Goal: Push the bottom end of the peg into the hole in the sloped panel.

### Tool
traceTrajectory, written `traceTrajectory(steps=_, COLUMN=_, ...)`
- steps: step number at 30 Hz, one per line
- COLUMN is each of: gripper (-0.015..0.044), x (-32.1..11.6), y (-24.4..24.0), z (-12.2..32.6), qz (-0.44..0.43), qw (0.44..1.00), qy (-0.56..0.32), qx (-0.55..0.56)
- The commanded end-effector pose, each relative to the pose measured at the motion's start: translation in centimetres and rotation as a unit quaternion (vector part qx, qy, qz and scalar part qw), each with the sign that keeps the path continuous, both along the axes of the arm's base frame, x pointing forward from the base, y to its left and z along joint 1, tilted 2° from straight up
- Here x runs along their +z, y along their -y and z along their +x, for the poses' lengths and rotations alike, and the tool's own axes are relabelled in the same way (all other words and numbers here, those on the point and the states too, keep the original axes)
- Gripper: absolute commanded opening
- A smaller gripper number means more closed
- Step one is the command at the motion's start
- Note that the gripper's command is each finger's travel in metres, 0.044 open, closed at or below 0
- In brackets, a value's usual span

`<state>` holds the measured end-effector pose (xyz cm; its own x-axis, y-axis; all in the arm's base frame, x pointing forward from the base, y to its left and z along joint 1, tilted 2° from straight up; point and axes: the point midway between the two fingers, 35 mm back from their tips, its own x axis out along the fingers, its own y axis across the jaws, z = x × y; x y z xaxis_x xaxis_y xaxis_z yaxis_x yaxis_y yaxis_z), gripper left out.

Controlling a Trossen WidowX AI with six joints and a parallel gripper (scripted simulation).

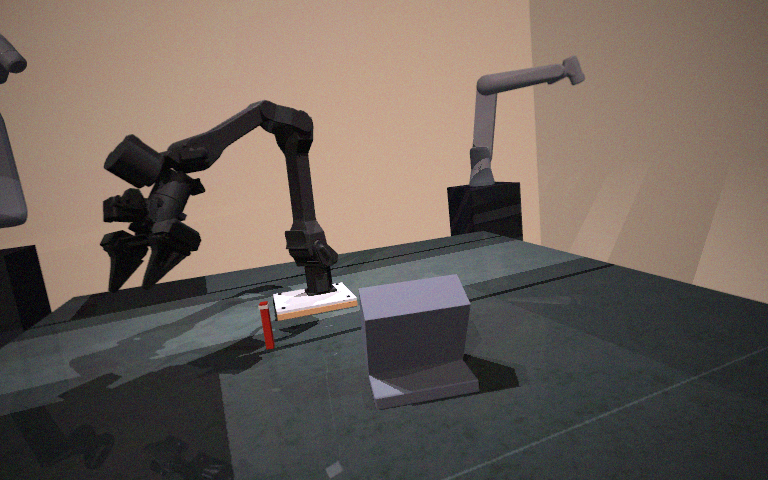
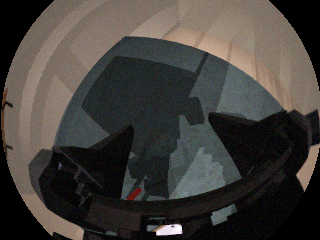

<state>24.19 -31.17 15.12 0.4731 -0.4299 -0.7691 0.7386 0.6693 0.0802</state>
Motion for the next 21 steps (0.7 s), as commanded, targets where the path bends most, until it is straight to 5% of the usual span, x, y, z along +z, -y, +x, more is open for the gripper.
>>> traceTrajectory(steps=1, gripper=0.0440, x=-0.4, y=-1.5, z=0.9, qz=0.013, qw=0.999, qy=-0.027, qx=0.027)
traceTrajectory(steps=21, gripper=0.0440, x=-3.2, y=-10.9, z=2.5, qz=0.098, qw=0.964, qy=-0.183, qx=0.169)
